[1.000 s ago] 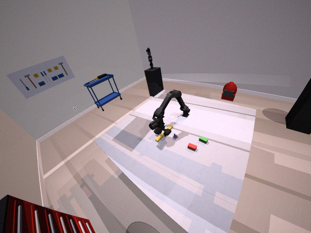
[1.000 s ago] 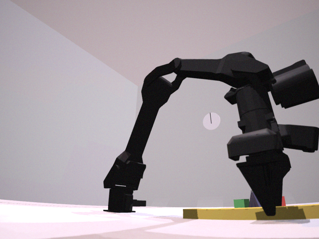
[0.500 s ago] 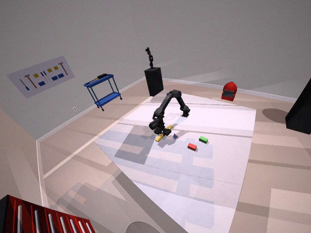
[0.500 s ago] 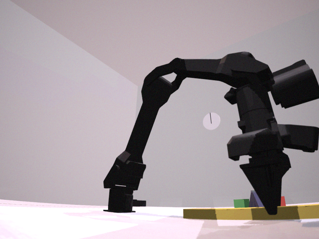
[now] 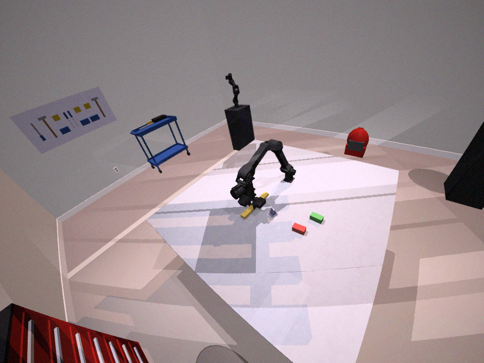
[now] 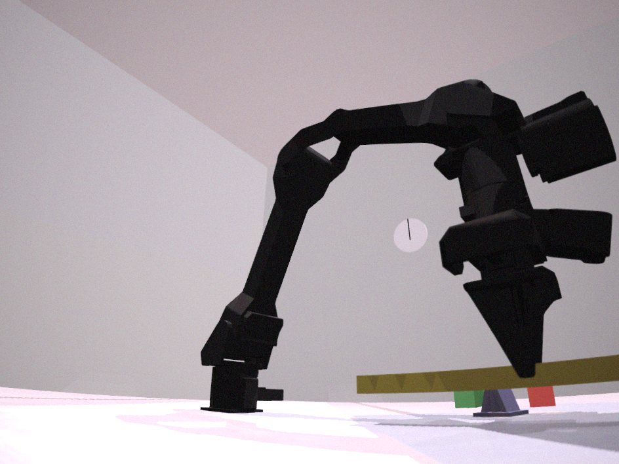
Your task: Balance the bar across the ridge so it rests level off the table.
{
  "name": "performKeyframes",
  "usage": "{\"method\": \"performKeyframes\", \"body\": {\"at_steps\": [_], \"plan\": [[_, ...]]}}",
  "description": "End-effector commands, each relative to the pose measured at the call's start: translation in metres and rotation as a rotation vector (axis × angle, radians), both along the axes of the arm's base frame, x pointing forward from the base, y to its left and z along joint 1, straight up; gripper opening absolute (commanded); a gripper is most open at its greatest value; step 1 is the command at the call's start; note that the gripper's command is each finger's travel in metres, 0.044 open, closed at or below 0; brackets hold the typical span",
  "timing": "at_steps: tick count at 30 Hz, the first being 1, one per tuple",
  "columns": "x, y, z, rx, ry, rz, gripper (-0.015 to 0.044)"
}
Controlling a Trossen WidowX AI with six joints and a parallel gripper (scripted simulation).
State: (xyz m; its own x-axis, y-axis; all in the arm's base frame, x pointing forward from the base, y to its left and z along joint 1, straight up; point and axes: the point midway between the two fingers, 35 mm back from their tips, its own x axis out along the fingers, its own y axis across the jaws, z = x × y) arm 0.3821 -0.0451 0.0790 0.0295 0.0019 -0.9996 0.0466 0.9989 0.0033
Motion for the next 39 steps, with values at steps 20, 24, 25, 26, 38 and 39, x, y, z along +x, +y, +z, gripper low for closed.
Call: {"method": "performKeyframes", "body": {"at_steps": [20, 24, 25, 26, 38, 39], "plan": [[-0.004, 0.000, 0.063, -0.005, -0.002, -0.002, 0.0000], [-0.005, 0.000, 0.069, -0.005, -0.001, -0.004, 0.0000], [-0.005, 0.002, 0.069, -0.005, -0.001, -0.008, 0.0000], [-0.005, 0.006, 0.069, -0.005, -0.002, -0.016, 0.0000], [-0.007, 0.053, 0.069, 0.003, -0.001, -0.129, 0.0000], [-0.007, 0.056, 0.069, 0.003, -0.001, -0.139, 0.0000]]}}
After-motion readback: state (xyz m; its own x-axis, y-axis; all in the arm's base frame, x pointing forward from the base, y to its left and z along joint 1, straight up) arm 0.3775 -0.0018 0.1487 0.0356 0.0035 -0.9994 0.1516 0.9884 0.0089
